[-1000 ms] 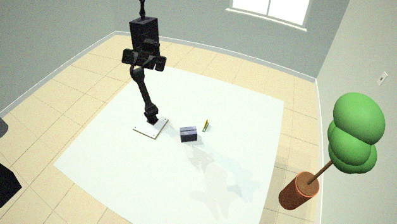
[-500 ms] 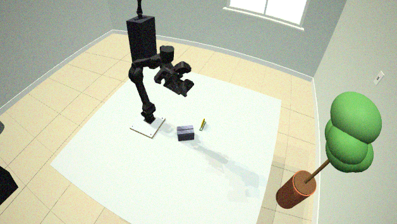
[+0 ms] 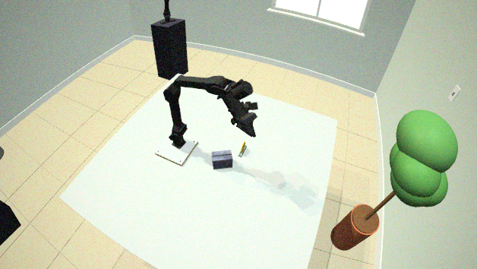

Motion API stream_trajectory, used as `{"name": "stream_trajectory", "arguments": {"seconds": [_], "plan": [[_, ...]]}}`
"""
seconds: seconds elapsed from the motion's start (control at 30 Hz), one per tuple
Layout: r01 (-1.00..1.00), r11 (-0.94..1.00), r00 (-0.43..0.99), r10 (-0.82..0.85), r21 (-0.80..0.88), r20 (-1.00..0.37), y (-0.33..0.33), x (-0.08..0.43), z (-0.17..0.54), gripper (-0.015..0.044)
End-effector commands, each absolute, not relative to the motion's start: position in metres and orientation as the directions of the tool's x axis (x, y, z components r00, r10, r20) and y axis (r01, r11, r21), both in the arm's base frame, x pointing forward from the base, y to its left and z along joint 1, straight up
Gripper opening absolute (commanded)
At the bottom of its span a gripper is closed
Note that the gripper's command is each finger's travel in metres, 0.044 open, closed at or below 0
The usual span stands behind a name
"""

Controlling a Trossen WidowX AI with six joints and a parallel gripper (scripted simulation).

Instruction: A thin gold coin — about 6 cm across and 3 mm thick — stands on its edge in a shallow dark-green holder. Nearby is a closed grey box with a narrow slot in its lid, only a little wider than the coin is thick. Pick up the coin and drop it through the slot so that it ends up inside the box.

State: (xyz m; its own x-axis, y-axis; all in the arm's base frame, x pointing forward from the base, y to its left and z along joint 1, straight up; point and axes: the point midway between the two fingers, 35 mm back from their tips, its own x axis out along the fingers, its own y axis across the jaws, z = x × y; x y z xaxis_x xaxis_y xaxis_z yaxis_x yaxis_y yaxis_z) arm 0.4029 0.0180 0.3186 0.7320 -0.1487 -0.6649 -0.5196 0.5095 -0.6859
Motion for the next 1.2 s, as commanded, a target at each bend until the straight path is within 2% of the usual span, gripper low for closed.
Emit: {"name": "stream_trajectory", "arguments": {"seconds": [0.0, 0.2, 0.37, 0.67, 0.8, 1.17], "plan": [[-0.767, 0.339, 0.567, -0.04, -0.545, -0.823, 0.069, 0.396, 0.262, 0.0161], [-0.961, 0.068, 0.271, 0.023, -0.269, -0.962, 0.128, 0.363, 0.194, 0.0161], [-0.992, -0.124, 0.036, 0.01, -0.037, -0.999, 0.161, 0.327, 0.156, 0.0161], [-0.991, -0.131, 0.028, 0.008, -0.029, -1.0, 0.156, 0.327, 0.152, 0.0161], [-0.991, -0.131, 0.028, 0.008, -0.029, -1.0, 0.155, 0.328, 0.121, 0.0161], [-0.991, -0.131, 0.028, 0.008, -0.029, -1.0, 0.154, 0.329, 0.104, 0.0161]]}}
